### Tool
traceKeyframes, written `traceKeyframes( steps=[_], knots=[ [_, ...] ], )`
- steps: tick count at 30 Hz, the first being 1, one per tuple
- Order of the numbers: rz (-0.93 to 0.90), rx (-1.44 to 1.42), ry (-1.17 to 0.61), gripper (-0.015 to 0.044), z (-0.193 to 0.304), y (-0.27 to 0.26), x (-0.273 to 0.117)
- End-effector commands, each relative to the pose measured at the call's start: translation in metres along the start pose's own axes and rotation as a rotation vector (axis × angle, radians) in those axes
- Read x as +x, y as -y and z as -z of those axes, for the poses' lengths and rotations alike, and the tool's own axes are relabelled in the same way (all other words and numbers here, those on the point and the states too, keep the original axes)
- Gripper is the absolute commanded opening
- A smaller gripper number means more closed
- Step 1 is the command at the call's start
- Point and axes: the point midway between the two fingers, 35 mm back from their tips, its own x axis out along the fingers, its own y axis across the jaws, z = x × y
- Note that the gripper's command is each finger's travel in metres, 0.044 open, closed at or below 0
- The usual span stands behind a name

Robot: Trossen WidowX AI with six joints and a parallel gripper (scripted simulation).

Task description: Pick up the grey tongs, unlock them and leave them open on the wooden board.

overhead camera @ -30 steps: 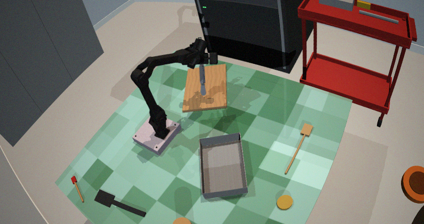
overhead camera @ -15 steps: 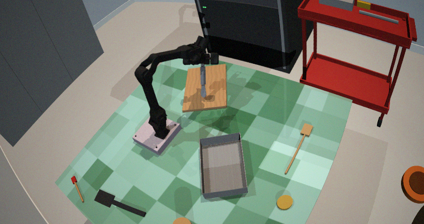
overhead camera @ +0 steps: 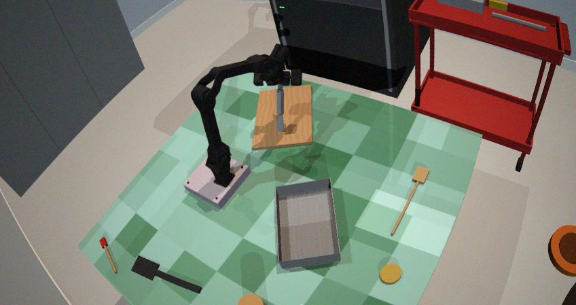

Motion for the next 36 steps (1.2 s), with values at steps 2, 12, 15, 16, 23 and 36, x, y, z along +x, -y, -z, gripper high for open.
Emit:
traceKeyframes(
  steps=[2, 12, 15, 16, 23, 36],
  knots=[
    [0.009, -0.011, -0.087, -0.015, 0.005, -0.001, 0.01],
    [0.011, -0.049, -0.338, -0.015, 0.026, -0.007, 0.033],
    [0.01, -0.068, -0.414, -0.015, 0.033, -0.009, 0.038],
    [0.01, -0.075, -0.44, -0.015, 0.035, -0.01, 0.04],
    [0.007, -0.133, -0.621, -0.015, 0.051, -0.016, 0.049],
    [0.007, -0.148, -0.659, -0.015, 0.056, -0.017, 0.052]
  ],
)
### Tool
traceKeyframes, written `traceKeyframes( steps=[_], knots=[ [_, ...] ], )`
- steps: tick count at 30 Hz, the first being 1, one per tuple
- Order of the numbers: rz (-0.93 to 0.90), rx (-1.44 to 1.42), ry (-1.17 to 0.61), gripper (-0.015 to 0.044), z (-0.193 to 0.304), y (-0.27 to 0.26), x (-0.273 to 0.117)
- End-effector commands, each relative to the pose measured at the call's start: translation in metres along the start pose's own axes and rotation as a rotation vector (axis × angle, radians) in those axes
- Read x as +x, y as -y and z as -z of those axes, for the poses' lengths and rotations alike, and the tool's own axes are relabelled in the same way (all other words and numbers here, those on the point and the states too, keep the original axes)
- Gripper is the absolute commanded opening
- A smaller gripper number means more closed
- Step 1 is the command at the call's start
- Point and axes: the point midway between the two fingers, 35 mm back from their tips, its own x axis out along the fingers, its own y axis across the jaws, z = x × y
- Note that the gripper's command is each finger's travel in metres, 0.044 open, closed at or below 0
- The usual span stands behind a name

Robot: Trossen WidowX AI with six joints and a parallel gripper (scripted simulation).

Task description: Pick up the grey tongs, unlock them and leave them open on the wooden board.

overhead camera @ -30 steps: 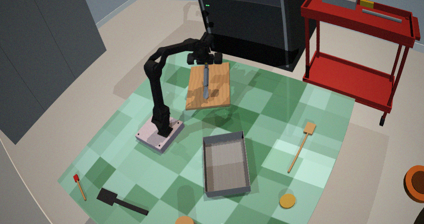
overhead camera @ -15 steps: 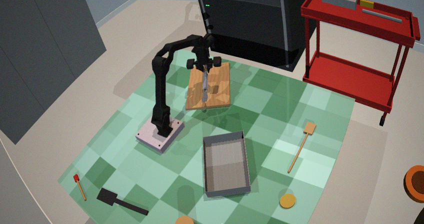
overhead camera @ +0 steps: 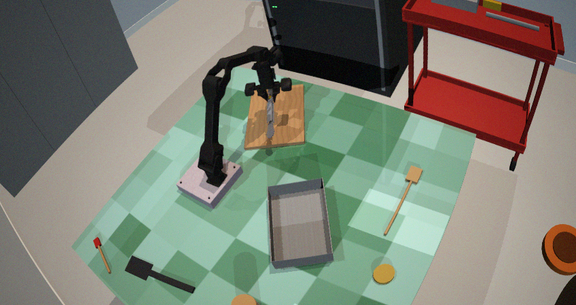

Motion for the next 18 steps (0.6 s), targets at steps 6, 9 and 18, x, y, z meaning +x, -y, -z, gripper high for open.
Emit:
traceKeyframes(
  steps=[6, 9, 18],
  knots=[
    [0.005, -0.006, -0.004, -0.015, 0.0, 0.001, 0.011],
    [0.005, -0.006, -0.004, -0.015, 0.0, 0.001, 0.016],
    [0.005, -0.006, -0.004, -0.015, 0.0, 0.001, 0.03]
  ],
)
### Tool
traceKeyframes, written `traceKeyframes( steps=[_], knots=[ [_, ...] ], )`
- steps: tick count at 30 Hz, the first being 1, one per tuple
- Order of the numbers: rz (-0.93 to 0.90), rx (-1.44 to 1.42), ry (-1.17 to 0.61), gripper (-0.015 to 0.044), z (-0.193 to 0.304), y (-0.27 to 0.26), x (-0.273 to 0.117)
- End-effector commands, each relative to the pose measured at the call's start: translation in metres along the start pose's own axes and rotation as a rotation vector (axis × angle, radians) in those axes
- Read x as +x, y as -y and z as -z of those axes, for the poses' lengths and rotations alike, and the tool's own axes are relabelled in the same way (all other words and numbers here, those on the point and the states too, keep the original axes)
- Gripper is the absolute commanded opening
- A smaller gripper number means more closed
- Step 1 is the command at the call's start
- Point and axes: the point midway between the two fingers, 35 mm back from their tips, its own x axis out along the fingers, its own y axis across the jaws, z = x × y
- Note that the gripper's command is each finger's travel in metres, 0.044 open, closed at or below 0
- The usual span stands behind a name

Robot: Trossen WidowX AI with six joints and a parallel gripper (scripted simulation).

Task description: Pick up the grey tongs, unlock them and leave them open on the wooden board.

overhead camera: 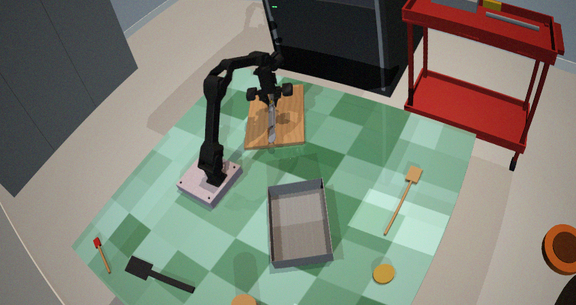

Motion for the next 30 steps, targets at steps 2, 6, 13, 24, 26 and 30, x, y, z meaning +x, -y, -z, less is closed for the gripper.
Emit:
traceKeyframes(
  steps=[2, 6, 13, 24, 26, 30],
  knots=[
    [0.004, -0.004, -0.004, -0.015, 0.001, 0.0004, 0.0068],
    [-0.002, 0.0, -0.002, -0.0124, 0.0007, -0.0004, 0.0059],
    [-0.002, 0.0, -0.002, 0.006, 0.0007, -0.0004, 0.0059],
    [-0.002, 0.0, -0.002, 0.0349, 0.0007, -0.0004, 0.0059],
    [-0.002, 0.0, -0.002, 0.0401, 0.0007, -0.0004, 0.0059],
    [-0.002, 0.0, -0.002, 0.044, 0.0001, -0.0031, 0.0052]
  ],
)
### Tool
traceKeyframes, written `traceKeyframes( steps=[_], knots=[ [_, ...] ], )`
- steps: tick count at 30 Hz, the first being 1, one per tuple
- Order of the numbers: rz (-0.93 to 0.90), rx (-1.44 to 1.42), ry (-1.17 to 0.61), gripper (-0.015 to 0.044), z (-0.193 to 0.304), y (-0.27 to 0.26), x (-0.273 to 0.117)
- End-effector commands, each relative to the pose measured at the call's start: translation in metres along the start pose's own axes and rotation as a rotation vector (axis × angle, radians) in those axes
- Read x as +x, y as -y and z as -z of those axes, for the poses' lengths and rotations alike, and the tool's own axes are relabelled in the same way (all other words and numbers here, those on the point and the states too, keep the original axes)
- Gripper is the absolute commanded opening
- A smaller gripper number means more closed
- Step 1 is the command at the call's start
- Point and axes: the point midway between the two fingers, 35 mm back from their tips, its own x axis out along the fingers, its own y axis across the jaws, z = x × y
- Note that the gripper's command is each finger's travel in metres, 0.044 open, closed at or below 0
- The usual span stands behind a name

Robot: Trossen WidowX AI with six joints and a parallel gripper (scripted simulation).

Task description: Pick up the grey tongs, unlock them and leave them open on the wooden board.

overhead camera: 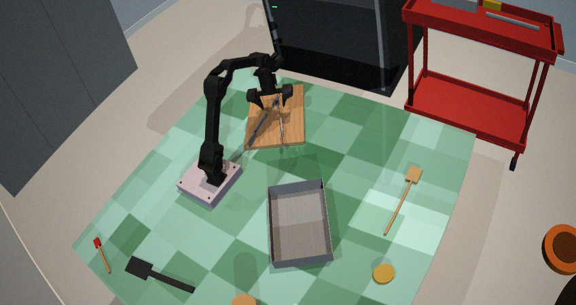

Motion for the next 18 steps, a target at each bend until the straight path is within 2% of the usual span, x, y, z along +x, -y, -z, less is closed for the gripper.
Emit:
traceKeyframes(
  steps=[1, 4, 10, 18],
  knots=[
    [0.0, 0.0, -0.002, 0.044, -0.001, -0.008, -0.002],
    [-0.002, -0.001, -0.002, 0.044, -0.006, -0.04, -0.009],
    [-0.009, -0.004, -0.003, 0.044, -0.002, -0.139, -0.03],
    [-0.01, -0.004, -0.003, 0.044, 0.001, -0.15, -0.032]
  ],
)
